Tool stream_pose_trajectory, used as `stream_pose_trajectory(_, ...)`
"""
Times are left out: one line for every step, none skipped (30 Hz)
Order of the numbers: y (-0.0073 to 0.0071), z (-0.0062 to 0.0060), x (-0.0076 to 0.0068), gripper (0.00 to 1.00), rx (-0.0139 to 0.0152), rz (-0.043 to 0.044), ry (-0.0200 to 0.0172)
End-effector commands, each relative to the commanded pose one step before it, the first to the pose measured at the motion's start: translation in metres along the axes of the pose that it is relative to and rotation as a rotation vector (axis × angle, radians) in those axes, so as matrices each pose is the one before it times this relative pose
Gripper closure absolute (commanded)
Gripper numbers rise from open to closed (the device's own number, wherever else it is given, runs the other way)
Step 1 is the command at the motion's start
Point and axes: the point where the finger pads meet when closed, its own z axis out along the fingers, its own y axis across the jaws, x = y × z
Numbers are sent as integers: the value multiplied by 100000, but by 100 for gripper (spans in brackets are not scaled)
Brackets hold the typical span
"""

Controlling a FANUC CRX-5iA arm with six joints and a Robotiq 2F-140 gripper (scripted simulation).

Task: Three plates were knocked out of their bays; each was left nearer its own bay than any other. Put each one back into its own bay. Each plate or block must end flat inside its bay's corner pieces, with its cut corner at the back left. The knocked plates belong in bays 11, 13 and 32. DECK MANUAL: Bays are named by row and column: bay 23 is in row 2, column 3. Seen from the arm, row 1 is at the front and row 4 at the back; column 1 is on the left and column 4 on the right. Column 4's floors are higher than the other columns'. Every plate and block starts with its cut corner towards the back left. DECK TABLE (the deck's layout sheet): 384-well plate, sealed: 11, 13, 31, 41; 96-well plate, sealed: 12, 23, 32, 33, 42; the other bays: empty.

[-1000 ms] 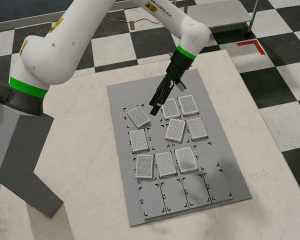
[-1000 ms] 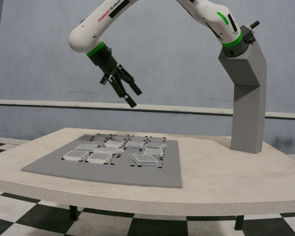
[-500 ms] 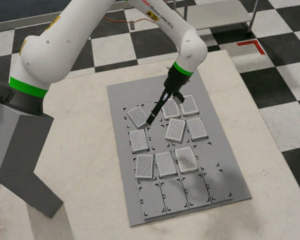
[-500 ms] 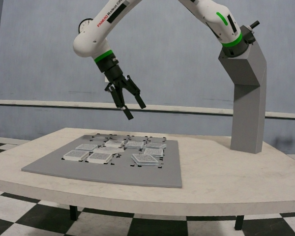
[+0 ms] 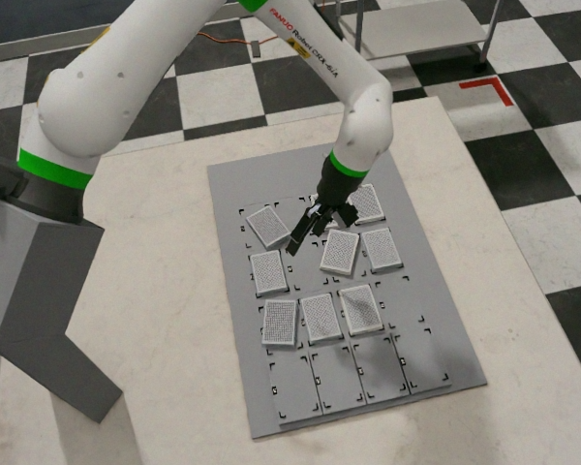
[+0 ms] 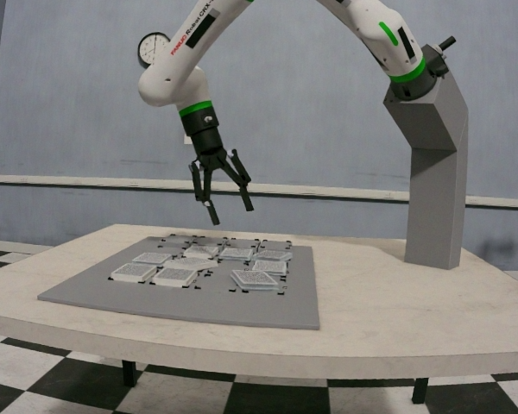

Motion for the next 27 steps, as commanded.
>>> stream_pose_trajectory(-549,752,1475,30,8828,12458,1687)
stream_pose_trajectory(-162,185,435,30,1774,2795,392)
stream_pose_trajectory(-171,190,430,30,1774,2795,392)
stream_pose_trajectory(-5,6,12,30,1263,1989,278)
stream_pose_trajectory(-153,118,461,30,1727,2815,452)
stream_pose_trajectory(0,0,0,30,0,0,0)
stream_pose_trajectory(0,0,0,30,0,0,0)
stream_pose_trajectory(-163,124,456,30,1728,2815,452)
stream_pose_trajectory(-175,128,451,30,1727,2816,452)
stream_pose_trajectory(-185,133,445,30,1727,2816,452)
stream_pose_trajectory(-161,72,468,30,1693,2828,500)
stream_pose_trajectory(-173,77,463,30,1693,2828,500)
stream_pose_trajectory(-184,83,458,30,1693,2828,500)
stream_pose_trajectory(-196,88,452,30,1693,2828,500)
stream_pose_trajectory(-207,94,446,30,1693,2828,500)
stream_pose_trajectory(-28,14,57,30,726,1212,214)
stream_pose_trajectory(-146,28,372,30,1659,2837,560)
stream_pose_trajectory(-156,32,367,30,1659,2837,560)
stream_pose_trajectory(-166,37,362,30,1659,2837,560)
stream_pose_trajectory(-175,42,357,30,1659,2837,560)
stream_pose_trajectory(-185,47,352,30,1386,2368,468)
stream_pose_trajectory(-192,51,347,30,1,0,1)
stream_pose_trajectory(0,0,0,30,0,0,0)
stream_pose_trajectory(0,0,0,30,0,0,0)
stream_pose_trajectory(-103,29,188,30,1,0,0)
stream_pose_trajectory(0,0,0,30,0,0,0)
stream_pose_trajectory(-3,-5,-5,30,-4,1,6)
